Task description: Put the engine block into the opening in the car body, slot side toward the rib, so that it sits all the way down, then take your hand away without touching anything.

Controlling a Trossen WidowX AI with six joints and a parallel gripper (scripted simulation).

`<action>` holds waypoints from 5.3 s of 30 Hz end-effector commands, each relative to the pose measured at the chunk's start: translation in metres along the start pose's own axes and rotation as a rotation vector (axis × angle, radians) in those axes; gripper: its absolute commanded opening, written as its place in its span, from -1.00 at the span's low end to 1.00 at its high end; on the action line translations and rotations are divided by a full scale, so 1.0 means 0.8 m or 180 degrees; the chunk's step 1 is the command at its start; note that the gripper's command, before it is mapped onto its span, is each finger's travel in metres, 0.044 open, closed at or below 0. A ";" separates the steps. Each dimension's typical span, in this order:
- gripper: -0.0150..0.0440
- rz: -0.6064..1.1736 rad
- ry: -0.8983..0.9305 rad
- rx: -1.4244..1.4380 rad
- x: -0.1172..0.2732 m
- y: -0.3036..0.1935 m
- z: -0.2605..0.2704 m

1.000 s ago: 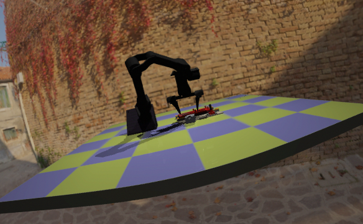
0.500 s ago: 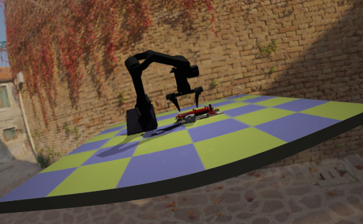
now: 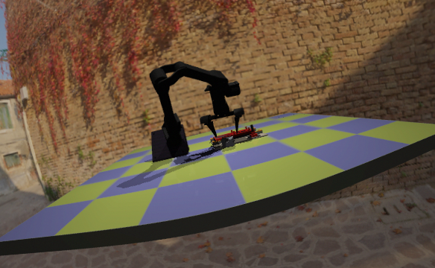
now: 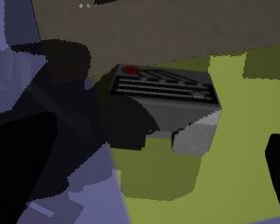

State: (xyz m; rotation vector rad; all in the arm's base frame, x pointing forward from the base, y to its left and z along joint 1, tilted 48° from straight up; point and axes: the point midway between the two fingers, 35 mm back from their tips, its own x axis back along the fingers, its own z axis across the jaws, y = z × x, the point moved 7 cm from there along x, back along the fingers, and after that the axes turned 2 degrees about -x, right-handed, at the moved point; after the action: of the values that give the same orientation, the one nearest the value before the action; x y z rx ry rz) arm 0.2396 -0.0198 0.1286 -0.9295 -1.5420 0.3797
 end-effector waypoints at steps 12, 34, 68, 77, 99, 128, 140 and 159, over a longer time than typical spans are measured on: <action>1.00 0.0018 -0.0001 0.0018 -0.032 -0.001 0.001; 0.09 0.0024 -0.0002 0.0017 -0.045 -0.001 0.001; -0.49 -0.0028 0.0011 0.0030 0.072 0.005 -0.005; -0.49 0.0004 0.0009 0.0026 0.108 0.001 0.000; -0.49 -0.0349 0.0042 0.0021 0.090 -0.013 0.000; -0.49 -0.2314 0.0089 0.0019 0.058 -0.088 -0.003; -0.49 -0.2735 0.0096 0.0018 0.018 -0.101 -0.004; -0.49 -0.2728 0.0093 0.0018 -0.025 -0.102 -0.004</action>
State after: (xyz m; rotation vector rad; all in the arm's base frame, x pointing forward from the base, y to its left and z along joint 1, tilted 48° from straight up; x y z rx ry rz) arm 0.2140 -0.0823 0.1795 -0.2144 -1.7565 -0.2417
